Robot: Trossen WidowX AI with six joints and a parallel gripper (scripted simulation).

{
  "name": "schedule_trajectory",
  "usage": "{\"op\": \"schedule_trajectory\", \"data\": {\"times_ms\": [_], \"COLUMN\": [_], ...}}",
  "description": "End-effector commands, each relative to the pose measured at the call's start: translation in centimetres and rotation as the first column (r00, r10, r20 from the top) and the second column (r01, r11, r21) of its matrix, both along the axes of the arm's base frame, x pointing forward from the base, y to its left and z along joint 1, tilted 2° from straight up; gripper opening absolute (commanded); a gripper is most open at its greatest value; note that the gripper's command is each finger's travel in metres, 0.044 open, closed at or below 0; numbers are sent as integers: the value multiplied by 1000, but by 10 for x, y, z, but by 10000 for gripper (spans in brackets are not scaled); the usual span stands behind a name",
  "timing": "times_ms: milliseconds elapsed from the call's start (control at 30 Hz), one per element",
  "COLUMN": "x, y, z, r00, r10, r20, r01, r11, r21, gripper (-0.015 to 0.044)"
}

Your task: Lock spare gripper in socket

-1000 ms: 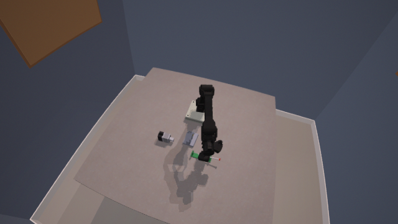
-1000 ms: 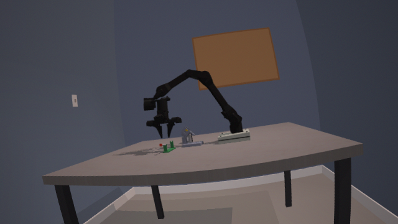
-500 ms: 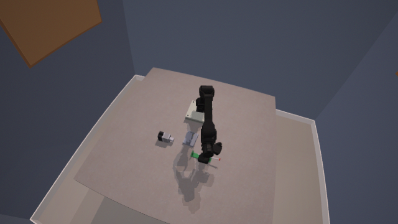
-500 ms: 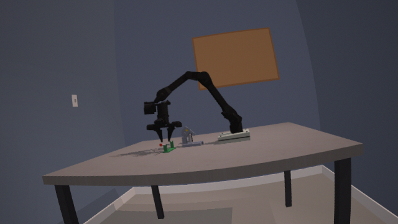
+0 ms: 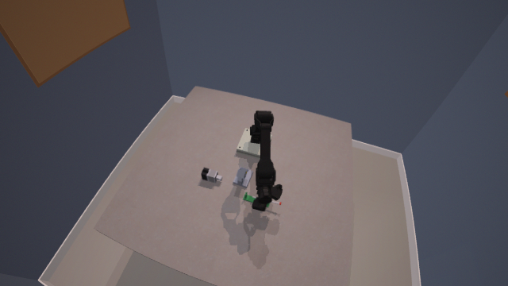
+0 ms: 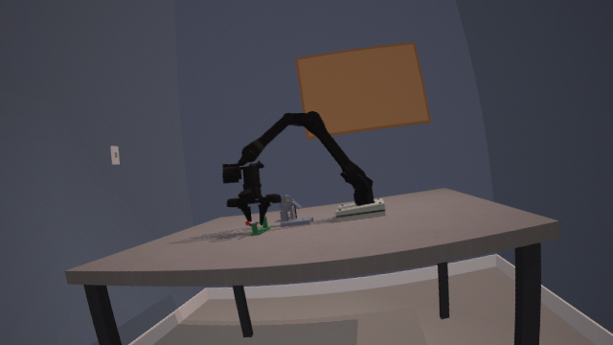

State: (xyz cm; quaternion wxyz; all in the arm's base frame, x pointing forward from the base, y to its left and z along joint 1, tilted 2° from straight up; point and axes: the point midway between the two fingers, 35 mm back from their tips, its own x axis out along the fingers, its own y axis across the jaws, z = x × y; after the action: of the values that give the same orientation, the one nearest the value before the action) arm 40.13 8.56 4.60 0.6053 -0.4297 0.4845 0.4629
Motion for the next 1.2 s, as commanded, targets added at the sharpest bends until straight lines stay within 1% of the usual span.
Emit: {"op": "schedule_trajectory", "data": {"times_ms": [0, 467, 667, 800, 1167], "x": [-1, -1, -1, -1, -2], "y": [-1, -1, -1, -1, -1], "z": [-11, -13, -13, -13, -5], "r00": [1000, 1000, 1000, 1000, 1000], "r10": [5, 5, 5, 5, 2], "r20": [-10, -11, -11, -11, -10], "r01": [-5, -5, -5, -5, -2], "r11": [1000, 1000, 1000, 1000, 1000], "r21": [-8, -8, -8, -8, -4], "gripper": [180, 180, 23, 0, 0]}}
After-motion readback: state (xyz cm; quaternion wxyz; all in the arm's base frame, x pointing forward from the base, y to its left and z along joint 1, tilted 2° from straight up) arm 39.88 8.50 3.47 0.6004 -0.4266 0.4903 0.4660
